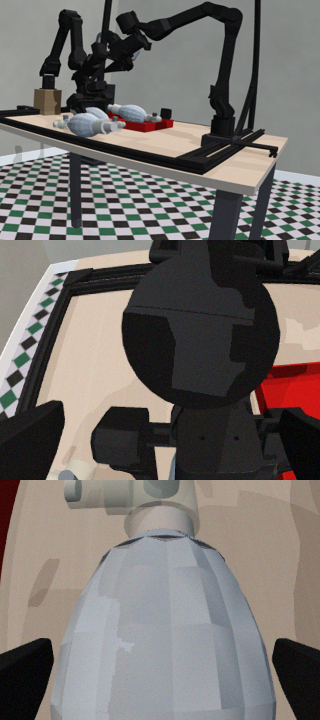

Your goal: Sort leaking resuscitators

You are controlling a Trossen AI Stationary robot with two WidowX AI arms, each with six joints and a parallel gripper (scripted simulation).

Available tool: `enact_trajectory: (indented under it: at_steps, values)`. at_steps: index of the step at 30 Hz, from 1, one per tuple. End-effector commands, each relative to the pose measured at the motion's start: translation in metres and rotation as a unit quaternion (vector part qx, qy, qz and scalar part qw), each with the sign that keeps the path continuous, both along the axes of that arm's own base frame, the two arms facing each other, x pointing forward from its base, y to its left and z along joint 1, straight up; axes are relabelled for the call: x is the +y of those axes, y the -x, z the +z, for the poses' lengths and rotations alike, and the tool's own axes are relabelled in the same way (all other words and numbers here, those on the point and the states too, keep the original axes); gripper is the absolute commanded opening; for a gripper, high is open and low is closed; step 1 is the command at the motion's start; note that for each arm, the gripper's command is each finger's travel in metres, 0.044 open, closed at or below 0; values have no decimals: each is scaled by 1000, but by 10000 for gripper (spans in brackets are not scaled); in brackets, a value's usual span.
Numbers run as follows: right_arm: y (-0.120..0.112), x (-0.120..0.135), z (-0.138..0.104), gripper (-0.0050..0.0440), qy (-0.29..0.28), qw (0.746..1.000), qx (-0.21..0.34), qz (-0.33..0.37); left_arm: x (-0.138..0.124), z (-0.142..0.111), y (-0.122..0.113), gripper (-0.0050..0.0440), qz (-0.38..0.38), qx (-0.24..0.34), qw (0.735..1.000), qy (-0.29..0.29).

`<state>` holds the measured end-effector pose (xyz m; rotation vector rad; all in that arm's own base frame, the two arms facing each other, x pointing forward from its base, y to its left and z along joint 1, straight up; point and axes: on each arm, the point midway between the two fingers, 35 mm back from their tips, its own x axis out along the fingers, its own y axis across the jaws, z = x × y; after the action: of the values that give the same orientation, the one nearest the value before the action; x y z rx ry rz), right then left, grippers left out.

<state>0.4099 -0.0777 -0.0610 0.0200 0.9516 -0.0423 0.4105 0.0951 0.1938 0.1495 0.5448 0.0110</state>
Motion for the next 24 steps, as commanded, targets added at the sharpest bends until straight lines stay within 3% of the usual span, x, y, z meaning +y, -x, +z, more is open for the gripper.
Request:
enact_trajectory:
  at_steps: [1, 3, 4, 14, 20, 21, 24]
  values:
    - [1, 0, -1, 440, 0, 1000, 2, -1, 10, 74, -20, 440, 18, -106, 994, -24]
    - [1, 0, -1, 440, 0, 1000, 2, -1, 10, 74, -20, 440, 18, -106, 994, -24]
    - [0, 0, 0, 440, 0, 1000, 0, 0, 1, 5, -2, 440, 2, -5, 1000, -2]
    - [0, 0, 0, 440, 0, 1000, 0, 0, 6, 39, -13, 440, 9, -53, 998, -13]
    - [0, 0, 0, 440, 0, 1000, 0, 0, 6, 39, -13, 440, 9, -53, 998, -13]
    - [1, 0, -1, 440, 1, 1000, 1, 0, 1, 8, -3, 440, 4, -10, 1000, -3]
    - [1, 0, -1, 440, 1, 1000, 1, 0, 4, 24, -8, 440, 7, -33, 999, -8]
